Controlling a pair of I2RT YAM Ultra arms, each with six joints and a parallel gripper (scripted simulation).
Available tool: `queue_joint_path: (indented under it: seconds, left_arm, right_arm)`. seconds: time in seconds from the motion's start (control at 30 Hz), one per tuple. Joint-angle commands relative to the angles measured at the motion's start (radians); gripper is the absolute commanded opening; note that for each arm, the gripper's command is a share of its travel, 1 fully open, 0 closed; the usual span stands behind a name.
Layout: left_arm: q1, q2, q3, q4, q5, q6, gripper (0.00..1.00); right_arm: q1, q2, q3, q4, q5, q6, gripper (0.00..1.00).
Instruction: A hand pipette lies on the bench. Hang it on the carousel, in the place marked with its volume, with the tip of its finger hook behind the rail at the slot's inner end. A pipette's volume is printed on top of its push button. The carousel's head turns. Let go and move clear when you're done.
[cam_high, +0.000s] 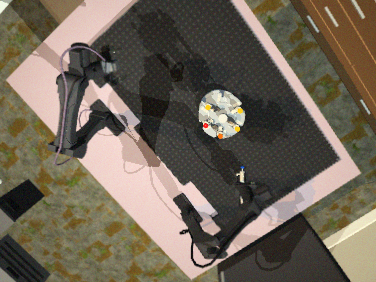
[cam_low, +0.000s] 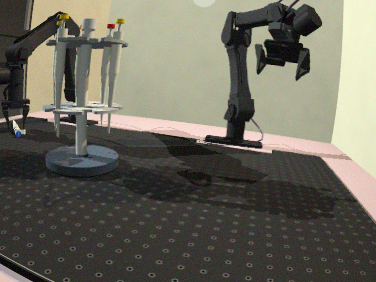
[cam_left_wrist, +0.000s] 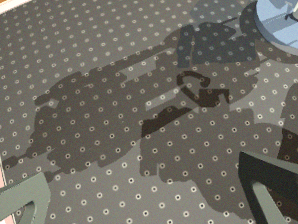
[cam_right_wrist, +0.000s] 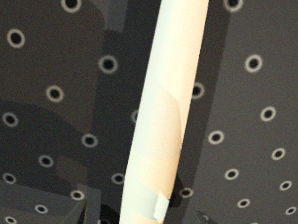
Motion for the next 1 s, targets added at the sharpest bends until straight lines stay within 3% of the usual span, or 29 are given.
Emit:
queue_joint_path:
  seconds: [0.0, 0.97]
  left_arm:
    - [0.009, 0.001, 0.015, 0.012, 0.021, 0.007, 1.00]
    - [0.009, 0.001, 0.015, 0.012, 0.021, 0.007, 1.00]
  right_arm:
    - [0.000, -0.006, 0.004, 0.002, 0.006, 0.005, 0.54]
    - [0.001, -0.085, 0.195, -0.239, 0.015, 0.008, 0.54]
